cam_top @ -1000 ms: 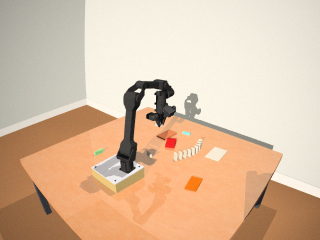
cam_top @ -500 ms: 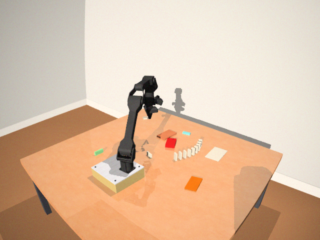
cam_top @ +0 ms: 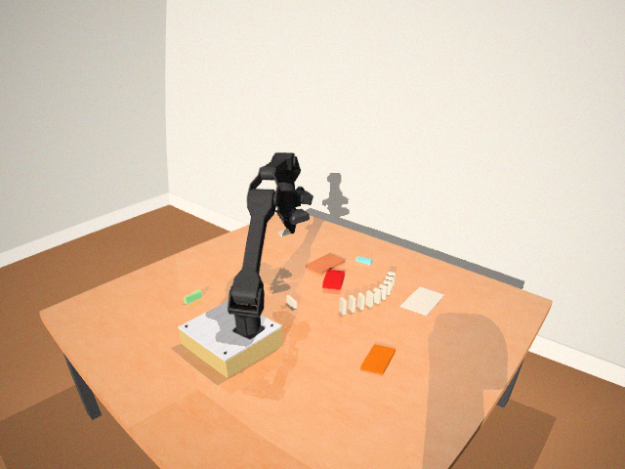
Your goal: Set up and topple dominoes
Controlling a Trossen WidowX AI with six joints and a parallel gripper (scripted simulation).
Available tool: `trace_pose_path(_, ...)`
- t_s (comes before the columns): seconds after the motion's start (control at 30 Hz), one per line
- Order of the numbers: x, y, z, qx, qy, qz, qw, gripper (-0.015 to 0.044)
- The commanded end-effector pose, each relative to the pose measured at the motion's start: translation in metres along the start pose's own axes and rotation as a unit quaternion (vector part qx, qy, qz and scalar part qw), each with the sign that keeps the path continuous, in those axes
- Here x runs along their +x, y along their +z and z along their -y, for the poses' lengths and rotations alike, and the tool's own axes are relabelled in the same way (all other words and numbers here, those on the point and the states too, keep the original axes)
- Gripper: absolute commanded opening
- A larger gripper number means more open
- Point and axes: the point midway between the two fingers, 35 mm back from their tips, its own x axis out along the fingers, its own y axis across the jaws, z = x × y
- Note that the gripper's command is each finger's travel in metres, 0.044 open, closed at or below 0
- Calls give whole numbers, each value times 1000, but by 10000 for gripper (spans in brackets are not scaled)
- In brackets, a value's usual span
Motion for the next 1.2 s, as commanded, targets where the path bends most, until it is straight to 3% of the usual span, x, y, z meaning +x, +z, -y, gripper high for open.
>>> trace_pose_path(0.0, 13, 5, -11, -30, 3, 42, 999, 107)
trace_pose_path(1.17, 52, 30, -73, -134, 24, 382, 914, 107)
